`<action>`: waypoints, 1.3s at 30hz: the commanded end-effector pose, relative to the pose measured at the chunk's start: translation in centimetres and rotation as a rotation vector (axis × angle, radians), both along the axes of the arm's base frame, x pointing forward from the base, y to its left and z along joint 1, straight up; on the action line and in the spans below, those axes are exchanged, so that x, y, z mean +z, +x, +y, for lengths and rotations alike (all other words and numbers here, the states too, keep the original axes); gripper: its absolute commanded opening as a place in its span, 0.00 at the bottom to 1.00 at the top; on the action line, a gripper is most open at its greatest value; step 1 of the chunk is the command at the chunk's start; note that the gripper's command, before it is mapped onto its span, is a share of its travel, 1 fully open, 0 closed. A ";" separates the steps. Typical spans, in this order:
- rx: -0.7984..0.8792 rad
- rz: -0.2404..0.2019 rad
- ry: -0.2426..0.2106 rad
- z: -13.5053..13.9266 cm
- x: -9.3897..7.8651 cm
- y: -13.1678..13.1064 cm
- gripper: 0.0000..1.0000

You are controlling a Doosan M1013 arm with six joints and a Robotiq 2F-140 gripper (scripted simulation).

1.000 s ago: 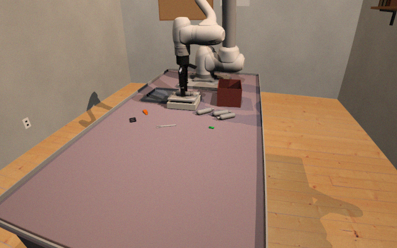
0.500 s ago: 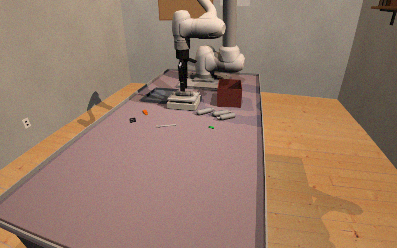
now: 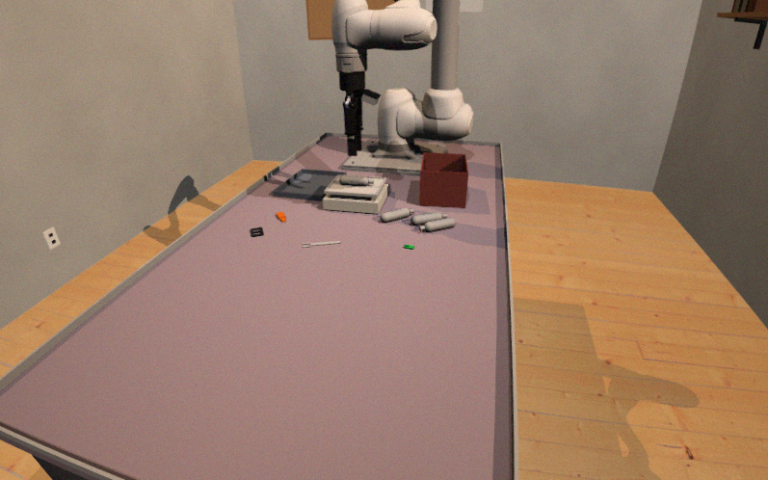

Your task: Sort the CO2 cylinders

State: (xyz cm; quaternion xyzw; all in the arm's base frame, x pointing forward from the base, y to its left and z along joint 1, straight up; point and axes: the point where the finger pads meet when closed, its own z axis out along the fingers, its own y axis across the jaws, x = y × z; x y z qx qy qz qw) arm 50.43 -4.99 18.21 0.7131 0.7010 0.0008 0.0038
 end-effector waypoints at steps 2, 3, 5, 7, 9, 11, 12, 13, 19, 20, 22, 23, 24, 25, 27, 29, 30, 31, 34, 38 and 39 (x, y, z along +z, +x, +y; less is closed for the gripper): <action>0.000 -0.001 0.000 0.0 0.4 0.0 0.39; 0.000 -0.001 0.000 0.0 0.4 0.0 0.39; 0.005 -0.001 0.000 0.0 0.4 0.0 0.39; 0.005 -0.001 0.000 0.0 0.4 0.0 0.39; 0.033 -0.001 0.000 0.0 0.6 -0.2 0.39; 0.099 0.000 0.000 0.0 0.9 -0.6 0.39; 0.148 0.000 -0.001 0.0 1.2 -0.9 0.39; 0.208 0.000 -0.001 0.0 1.5 -1.2 0.39; 0.618 0.003 -0.009 0.1 4.3 -4.5 0.39; 0.678 0.005 -0.012 0.1 4.8 -5.2 0.39; 0.795 0.007 -0.018 0.1 5.7 -6.5 0.39; 0.795 0.007 -0.018 0.1 5.7 -6.5 0.39; 0.795 0.007 -0.018 0.1 5.7 -6.5 0.39; 0.963 0.009 -0.019 0.2 6.2 -7.1 0.39; 1.054 0.012 -0.025 0.2 6.9 -8.1 0.39; 1.170 0.014 -0.027 0.3 7.5 -9.0 0.39; 1.228 0.015 -0.028 0.3 7.7 -9.3 0.39; 1.286 0.015 -0.028 0.3 7.8 -9.6 0.39; 1.460 0.013 -0.022 0.3 8.1 -10.0 0.39; 1.567 0.006 -0.011 0.3 8.1 -10.0 0.39; 1.567 0.006 -0.011 0.3 8.1 -10.0 0.39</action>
